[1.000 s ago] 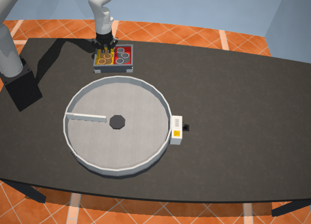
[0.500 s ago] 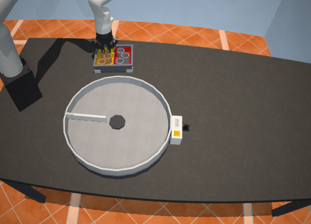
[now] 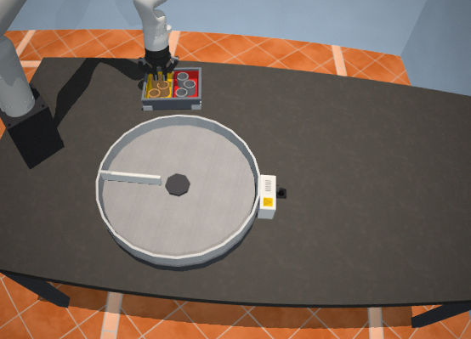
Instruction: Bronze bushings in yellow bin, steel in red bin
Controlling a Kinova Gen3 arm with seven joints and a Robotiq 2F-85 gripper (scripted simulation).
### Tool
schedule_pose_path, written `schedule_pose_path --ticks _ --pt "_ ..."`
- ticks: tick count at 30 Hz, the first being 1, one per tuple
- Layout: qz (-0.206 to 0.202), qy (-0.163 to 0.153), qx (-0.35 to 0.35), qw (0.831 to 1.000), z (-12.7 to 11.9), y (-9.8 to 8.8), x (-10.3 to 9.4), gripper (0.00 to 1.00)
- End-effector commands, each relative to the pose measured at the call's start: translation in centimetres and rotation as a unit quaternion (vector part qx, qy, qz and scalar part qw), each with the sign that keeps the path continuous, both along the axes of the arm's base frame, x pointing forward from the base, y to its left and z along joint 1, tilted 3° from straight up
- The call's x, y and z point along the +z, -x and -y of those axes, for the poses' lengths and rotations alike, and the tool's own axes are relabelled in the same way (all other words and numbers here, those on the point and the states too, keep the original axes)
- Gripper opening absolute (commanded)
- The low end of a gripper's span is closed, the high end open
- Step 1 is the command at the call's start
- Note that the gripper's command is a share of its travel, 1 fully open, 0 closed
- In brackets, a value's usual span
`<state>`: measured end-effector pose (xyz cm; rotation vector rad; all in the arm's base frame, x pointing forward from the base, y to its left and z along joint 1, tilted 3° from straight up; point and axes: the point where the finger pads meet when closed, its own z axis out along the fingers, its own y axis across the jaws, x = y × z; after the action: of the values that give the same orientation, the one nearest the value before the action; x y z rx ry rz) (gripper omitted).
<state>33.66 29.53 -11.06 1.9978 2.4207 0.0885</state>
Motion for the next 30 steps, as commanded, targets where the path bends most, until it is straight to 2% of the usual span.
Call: schedule_pose_path --ticks 1,30 --pt "0.001 -0.002 0.0 1.0 -0.16 0.0 0.18 0.19" --pt "0.001 -0.002 0.0 1.0 -0.13 0.02 0.78 0.19"
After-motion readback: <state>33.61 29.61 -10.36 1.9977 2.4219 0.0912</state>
